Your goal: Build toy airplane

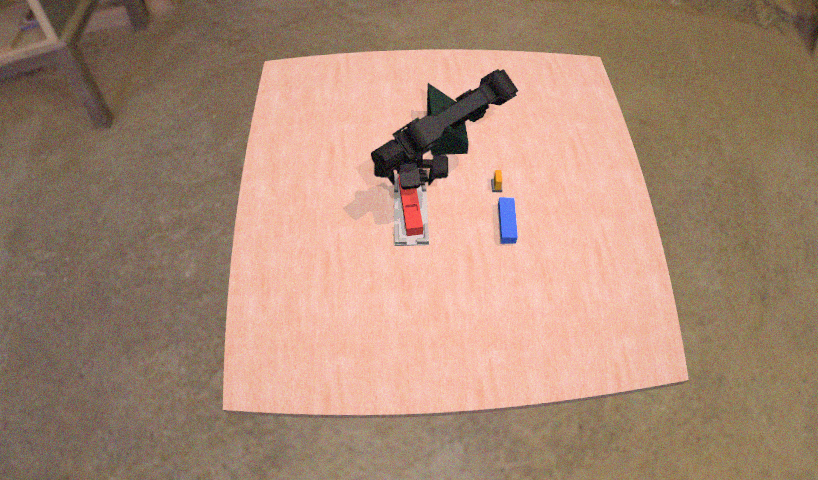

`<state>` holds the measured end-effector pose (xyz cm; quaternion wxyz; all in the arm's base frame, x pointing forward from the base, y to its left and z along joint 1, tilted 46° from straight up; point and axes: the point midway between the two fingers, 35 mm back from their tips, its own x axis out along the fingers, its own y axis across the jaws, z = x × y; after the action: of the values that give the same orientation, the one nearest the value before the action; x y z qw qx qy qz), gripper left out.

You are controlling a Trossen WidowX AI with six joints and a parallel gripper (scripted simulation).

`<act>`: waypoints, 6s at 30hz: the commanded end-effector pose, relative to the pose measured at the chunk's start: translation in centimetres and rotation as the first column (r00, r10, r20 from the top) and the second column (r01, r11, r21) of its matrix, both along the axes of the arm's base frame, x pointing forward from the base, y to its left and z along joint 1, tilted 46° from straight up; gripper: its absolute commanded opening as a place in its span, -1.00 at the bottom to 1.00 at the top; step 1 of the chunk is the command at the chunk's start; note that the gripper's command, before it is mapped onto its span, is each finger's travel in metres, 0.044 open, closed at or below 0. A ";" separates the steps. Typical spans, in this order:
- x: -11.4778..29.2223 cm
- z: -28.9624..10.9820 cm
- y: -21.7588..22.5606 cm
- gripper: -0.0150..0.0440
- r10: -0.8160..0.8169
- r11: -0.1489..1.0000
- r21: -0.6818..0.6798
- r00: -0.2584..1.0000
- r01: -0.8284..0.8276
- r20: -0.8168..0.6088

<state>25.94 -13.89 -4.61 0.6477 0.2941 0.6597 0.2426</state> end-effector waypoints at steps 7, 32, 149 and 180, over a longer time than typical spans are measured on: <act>6.3 9.7 9.3 1.00 -0.010 1.000 -0.029 1.000 0.010 0.006; 6.4 15.3 22.6 1.00 0.005 1.000 0.023 1.000 -0.005 0.008; 7.1 16.4 14.5 -0.49 -0.162 0.987 -0.005 0.975 0.164 -0.154; 6.7 8.4 8.4 -0.49 -0.482 0.867 -0.128 0.744 0.482 -0.462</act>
<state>32.94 -4.80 4.87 0.5218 0.4885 0.6992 0.0108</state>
